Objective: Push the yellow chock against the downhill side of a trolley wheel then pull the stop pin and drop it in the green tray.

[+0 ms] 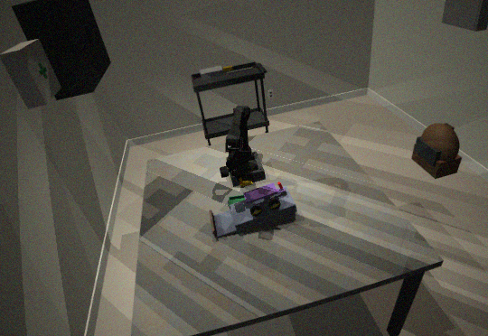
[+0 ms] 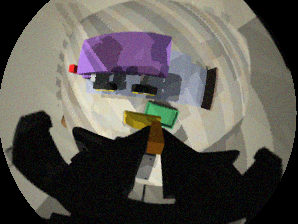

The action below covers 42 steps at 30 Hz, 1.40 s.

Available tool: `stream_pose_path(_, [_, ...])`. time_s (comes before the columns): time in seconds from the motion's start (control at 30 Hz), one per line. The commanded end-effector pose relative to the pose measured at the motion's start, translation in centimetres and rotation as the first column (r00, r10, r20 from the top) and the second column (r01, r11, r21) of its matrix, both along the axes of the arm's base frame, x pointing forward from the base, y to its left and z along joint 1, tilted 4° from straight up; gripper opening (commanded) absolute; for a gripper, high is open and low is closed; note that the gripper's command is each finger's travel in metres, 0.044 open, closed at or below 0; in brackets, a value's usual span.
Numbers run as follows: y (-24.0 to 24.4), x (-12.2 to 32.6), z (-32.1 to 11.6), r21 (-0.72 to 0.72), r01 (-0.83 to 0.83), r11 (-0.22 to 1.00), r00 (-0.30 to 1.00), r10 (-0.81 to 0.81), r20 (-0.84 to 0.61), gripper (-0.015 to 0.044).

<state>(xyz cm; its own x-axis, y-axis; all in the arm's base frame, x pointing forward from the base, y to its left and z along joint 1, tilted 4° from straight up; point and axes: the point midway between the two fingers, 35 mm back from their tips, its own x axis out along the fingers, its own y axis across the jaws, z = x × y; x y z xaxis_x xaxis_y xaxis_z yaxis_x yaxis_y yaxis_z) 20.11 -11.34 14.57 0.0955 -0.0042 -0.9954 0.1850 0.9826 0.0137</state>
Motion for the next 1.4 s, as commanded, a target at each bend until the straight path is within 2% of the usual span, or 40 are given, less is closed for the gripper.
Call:
stream_pose_path(0.0, [-1.5, 0.3, -0.1, 0.003, -0.003, 1.0, 1.0, 0.003, 0.002, 0.0])
stream_pose_path(0.5, [-7.8, 0.9, -0.6, -0.003, -0.003, 1.0, 1.0, 0.003, 0.002, 0.0])
stream_pose_path(0.73, [-8.4, 0.9, -0.6, 0.108, -0.016, 0.994, 1.0, 0.013, 0.023, 0.0])
stream_pose_path(1.37, [-9.3, 3.8, -1.2, 0.111, -0.016, 0.994, 1.0, 0.013, 0.027, 0.0])
